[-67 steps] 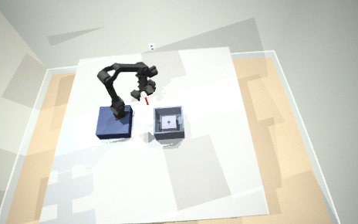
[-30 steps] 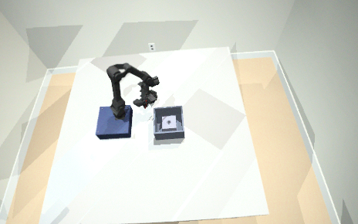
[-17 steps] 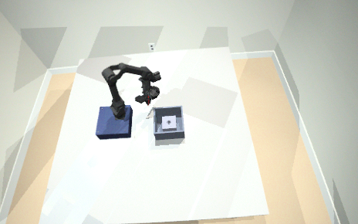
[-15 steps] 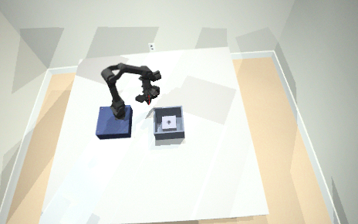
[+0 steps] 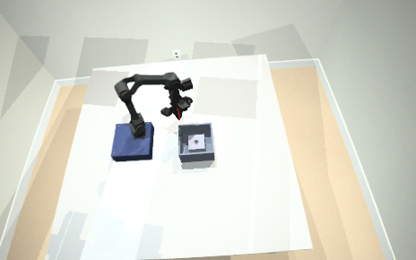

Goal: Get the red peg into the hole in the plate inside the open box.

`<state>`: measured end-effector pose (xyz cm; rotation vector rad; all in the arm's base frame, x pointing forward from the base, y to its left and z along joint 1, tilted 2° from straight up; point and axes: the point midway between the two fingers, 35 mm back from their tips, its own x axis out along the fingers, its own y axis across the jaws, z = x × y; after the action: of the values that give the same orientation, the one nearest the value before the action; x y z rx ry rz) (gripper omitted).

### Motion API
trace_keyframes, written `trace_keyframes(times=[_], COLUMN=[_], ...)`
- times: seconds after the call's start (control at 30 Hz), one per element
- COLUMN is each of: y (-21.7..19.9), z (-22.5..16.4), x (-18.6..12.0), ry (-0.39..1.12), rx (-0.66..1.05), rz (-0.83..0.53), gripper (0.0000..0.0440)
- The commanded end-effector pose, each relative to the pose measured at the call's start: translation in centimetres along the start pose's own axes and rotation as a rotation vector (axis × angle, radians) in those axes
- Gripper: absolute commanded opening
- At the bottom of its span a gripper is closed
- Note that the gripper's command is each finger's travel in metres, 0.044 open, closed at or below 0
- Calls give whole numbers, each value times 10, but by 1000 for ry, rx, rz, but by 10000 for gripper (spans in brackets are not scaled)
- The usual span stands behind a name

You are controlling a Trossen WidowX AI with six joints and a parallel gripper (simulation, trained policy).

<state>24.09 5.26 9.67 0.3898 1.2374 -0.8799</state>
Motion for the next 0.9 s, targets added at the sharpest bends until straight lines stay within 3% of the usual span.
trace_keyframes(times=[0.0, 0.43, 0.87], y=[-1, -9, -10], z=[24, 82, 126], x=[-5, 17, 56], ry=[-23, -34, -4], rx=[58, 172, 163], rz=[11, 9, 45], gripper=[0, 0, 0])
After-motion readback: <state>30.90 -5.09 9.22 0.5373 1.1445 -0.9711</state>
